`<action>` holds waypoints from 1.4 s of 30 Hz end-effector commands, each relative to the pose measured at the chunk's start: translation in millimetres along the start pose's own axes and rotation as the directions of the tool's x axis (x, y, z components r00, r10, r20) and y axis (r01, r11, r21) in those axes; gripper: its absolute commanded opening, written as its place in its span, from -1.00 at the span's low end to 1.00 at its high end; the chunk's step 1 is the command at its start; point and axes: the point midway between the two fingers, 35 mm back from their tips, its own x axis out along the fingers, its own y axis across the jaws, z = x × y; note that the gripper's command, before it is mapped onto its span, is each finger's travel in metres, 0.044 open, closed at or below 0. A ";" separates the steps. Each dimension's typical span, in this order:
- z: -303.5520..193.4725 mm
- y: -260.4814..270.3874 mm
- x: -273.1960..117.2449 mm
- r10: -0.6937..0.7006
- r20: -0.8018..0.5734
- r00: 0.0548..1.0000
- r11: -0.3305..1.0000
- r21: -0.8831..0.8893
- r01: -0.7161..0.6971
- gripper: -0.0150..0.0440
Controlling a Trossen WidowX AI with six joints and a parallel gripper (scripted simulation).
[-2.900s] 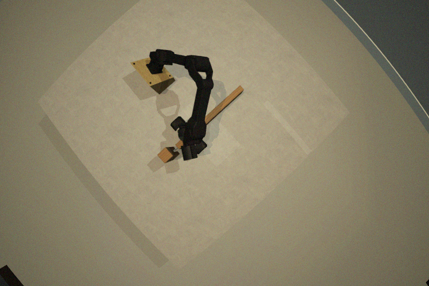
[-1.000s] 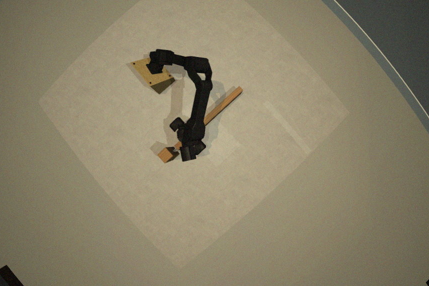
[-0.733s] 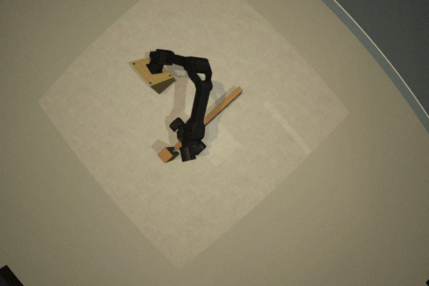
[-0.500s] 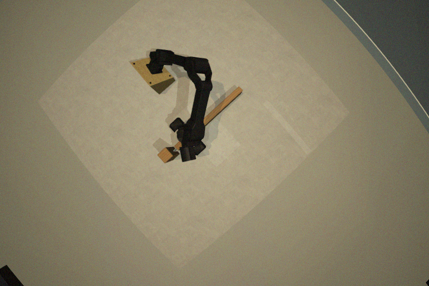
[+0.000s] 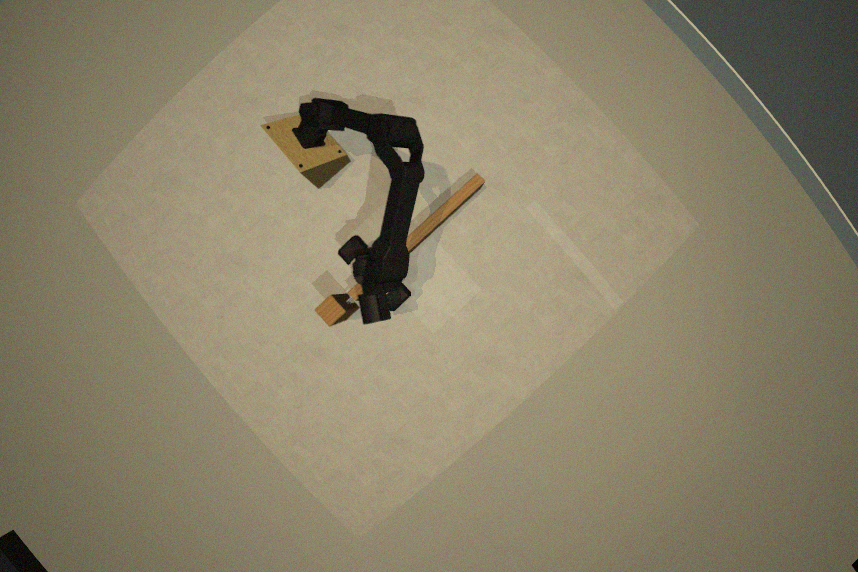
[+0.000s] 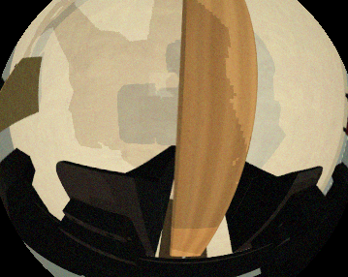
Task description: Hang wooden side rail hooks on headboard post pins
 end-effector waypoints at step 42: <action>-7.4 -2.1 -4.5 -0.009 -0.007 1.000 1.000 -0.005 0.009 -0.49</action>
